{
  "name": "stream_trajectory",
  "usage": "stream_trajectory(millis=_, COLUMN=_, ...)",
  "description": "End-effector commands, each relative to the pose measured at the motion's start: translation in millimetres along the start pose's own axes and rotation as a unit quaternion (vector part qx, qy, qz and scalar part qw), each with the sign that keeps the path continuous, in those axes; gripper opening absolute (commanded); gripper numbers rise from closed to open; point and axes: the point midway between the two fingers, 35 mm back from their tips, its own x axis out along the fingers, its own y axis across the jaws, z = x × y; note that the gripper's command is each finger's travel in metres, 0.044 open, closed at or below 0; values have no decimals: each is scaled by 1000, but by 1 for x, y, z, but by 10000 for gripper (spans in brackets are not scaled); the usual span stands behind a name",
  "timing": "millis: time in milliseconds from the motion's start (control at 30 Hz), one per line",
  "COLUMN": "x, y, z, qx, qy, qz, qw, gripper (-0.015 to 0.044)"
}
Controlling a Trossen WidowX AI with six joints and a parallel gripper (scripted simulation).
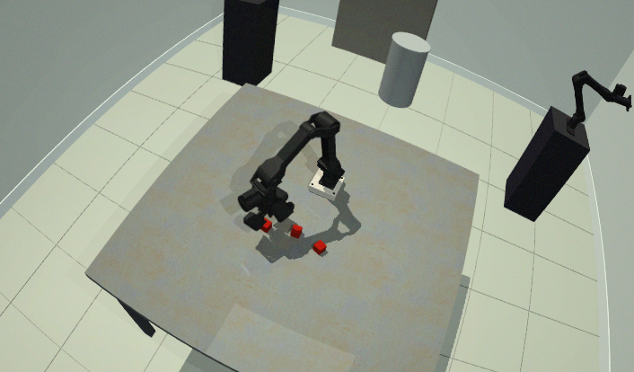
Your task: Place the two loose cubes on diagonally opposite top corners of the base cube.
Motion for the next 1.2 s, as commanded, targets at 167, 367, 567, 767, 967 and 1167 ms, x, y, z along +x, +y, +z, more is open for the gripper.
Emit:
stream_trajectory(millis=167, x=18, y=2, z=1, qx=-1, qy=-3, qz=5, qw=1000, gripper=265)
stream_trajectory(millis=367, x=25, y=3, z=1, qx=-1, qy=-3, qz=5, qw=1000, gripper=265)
stream_trajectory(millis=567, x=25, y=3, z=1, qx=-1, qy=-3, qz=5, qw=1000, gripper=107)
stream_trajectory(millis=767, x=20, y=2, z=1, qx=-1, qy=-3, qz=5, qw=1000, gripper=105)
stream_trajectory(millis=967, x=2, y=-1, z=0, qx=-1, qy=-3, qz=5, qw=1000, gripper=105)
stream_trajectory(millis=1167, x=-16, y=-3, z=0, qx=-1, qy=-3, qz=5, qw=1000, gripper=105)
